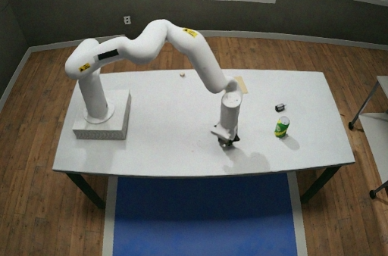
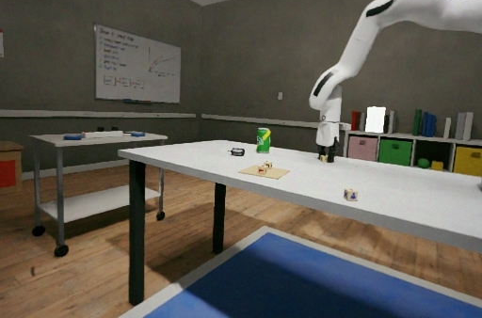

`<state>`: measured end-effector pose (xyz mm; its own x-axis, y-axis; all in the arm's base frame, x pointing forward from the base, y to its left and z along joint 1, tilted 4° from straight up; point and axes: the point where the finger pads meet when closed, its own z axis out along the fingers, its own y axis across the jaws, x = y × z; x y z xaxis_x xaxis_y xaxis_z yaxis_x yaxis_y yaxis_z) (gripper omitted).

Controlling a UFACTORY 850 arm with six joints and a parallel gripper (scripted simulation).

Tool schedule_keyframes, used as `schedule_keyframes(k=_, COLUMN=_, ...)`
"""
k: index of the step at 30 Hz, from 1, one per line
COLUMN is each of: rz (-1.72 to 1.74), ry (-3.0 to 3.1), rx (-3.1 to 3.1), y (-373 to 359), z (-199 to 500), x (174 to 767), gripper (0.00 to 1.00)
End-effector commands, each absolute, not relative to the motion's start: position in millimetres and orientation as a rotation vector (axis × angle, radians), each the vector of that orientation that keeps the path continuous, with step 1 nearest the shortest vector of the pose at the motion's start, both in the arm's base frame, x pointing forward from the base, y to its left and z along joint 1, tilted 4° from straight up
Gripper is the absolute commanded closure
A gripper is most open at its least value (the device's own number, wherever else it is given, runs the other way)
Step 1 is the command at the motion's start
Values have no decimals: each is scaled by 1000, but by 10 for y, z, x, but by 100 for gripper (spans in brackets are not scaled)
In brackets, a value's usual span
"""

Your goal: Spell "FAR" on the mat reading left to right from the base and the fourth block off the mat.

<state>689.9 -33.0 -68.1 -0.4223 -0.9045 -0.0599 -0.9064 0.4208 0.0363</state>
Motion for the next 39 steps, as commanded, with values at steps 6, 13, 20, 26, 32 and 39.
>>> schedule_keyframes(k=6, rz=95, ry=2620, rx=-1670, y=-332, z=-669, x=6910, gripper=57)
schedule_keyframes(k=13, rz=95, ry=2620, rx=-1670, y=-332, z=-669, x=6910, gripper=57)
schedule_keyframes(k=20, rz=95, ry=2620, rx=-1670, y=-332, z=-669, x=6910, gripper=57)
schedule_keyframes(k=26, rz=95, ry=2620, rx=-1670, y=-332, z=-669, x=6910, gripper=77)
schedule_keyframes(k=32, rz=95, ry=2620, rx=-1670, y=-332, z=-669, x=6910, gripper=77)
schedule_keyframes(k=39, rz=95, ry=2620, rx=-1670, y=-332, z=-669, x=6910, gripper=77)
